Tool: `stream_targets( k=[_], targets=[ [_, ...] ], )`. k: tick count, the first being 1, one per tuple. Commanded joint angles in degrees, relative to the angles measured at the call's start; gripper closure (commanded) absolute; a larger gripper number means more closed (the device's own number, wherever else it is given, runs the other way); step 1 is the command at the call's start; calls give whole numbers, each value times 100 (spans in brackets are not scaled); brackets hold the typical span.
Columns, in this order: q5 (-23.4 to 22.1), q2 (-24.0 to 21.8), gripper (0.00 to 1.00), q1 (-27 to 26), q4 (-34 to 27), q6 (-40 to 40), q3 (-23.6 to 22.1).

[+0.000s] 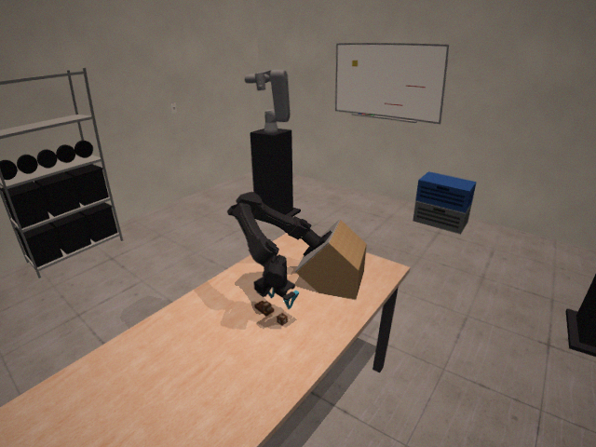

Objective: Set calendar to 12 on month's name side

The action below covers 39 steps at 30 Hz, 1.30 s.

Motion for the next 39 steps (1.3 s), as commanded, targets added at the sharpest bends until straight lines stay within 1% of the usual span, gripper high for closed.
stream_targets(
  k=[1, 33, 36, 39],
  targets=[
    [5, -153, 0, 153, -34, 33, 170],
    [6, -153, 0, 153, -33, 26, 170],
    [9, -147, 0, 158, -19, -138, 171],
    [18, -129, 0, 169, 47, -556, 172]
  ],
)
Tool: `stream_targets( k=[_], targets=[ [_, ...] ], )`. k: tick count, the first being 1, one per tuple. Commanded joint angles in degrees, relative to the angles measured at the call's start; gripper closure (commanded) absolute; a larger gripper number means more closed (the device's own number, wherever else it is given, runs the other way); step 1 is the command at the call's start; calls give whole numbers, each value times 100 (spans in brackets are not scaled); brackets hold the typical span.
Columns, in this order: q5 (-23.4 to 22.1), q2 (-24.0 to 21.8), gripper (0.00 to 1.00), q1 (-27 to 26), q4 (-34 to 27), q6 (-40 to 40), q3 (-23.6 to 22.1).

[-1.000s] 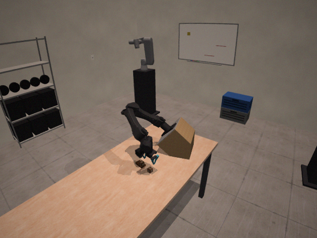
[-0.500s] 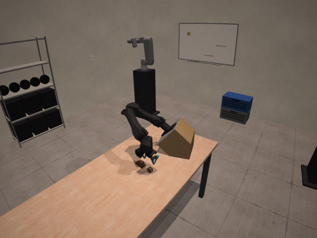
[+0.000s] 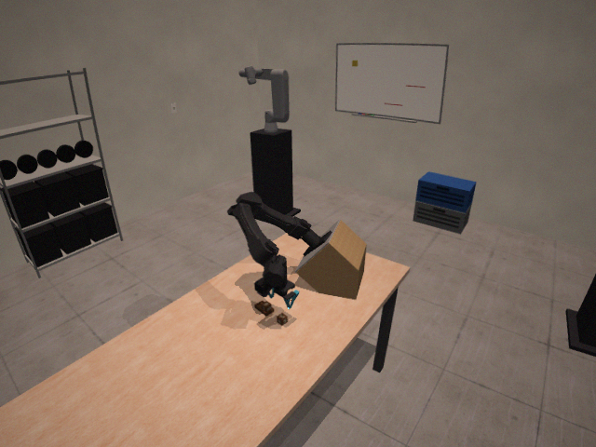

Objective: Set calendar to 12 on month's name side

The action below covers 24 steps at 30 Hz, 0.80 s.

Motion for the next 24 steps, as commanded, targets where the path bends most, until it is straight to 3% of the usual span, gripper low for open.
stream_targets(
  k=[1, 6, 10, 12, 24],
  targets=[
    [23, -119, 0, 173, 65, -598, 170],
    [32, -66, 0, 175, 88, -1913, 30],
    [30, -57, 0, 169, 101, -2257, -31],
    [23, -65, 0, 124, 185, -2907, -129],
    [32, -17, 0, 94, 259, -4878, -176]
  ],
)
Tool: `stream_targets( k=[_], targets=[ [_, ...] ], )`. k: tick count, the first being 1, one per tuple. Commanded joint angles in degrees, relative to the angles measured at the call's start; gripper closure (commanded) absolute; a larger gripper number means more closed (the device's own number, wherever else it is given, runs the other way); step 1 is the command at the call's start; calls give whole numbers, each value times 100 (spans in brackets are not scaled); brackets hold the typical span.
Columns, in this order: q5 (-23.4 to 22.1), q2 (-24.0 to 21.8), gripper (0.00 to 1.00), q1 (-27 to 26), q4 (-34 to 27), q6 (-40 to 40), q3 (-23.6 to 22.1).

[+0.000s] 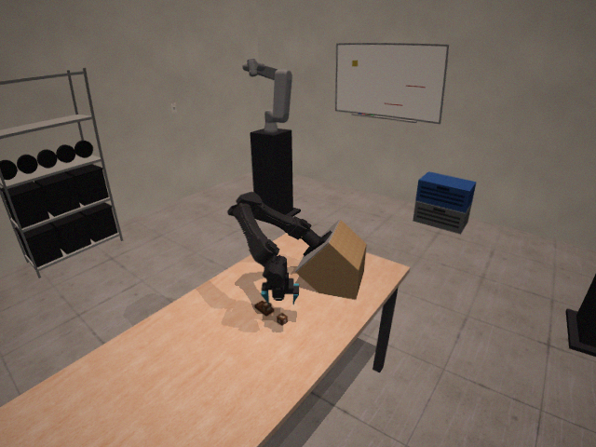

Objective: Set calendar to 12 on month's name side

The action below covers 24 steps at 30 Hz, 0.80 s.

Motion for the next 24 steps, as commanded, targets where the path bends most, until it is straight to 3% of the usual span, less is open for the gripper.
stream_targets(
  k=[1, 4, 6, 12, 18, 21, 24],
  targets=[
    [14, -7, 0, 79, 97, -1012, -136],
    [10, -4, 0, 73, 103, -1150, -139],
    [13, 14, 0, 89, 130, -1873, -47],
    [13, 40, 0, 52, 169, -2913, -181],
    [5, 63, 0, 74, 205, -3862, -203],
    [5, 64, 0, 73, 206, -3893, -204],
    [0, -114, 0, 49, 192, -4469, -218]
  ],
)
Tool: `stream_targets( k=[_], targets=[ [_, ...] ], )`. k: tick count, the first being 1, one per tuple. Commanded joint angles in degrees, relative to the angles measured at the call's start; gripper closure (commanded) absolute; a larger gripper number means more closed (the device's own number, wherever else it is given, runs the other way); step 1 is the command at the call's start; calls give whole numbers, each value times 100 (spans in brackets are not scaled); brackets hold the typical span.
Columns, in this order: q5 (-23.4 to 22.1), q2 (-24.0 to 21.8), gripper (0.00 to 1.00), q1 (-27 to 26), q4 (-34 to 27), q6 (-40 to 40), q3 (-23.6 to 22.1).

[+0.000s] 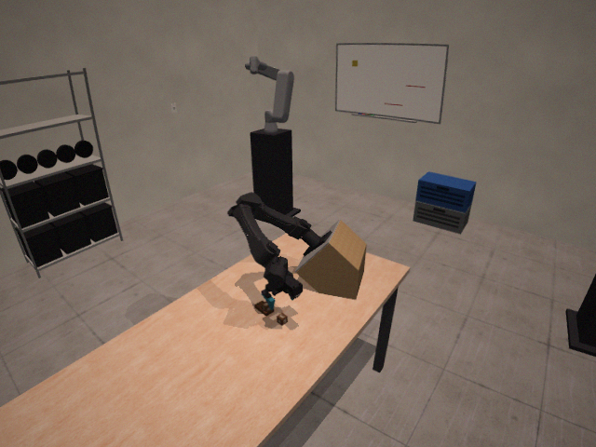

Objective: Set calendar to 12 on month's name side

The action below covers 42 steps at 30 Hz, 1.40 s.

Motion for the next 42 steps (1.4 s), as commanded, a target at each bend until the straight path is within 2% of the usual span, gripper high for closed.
stream_targets(
  k=[1, 5, 6, 42],
  targets=[
    [-13, -153, 0, 80, 71, -721, -126],
    [-17, -153, 0, 98, 52, -844, -37],
    [-19, -153, 53, 98, 43, -844, -37],
    [-19, -153, 53, 94, 53, -835, -42]
  ],
)
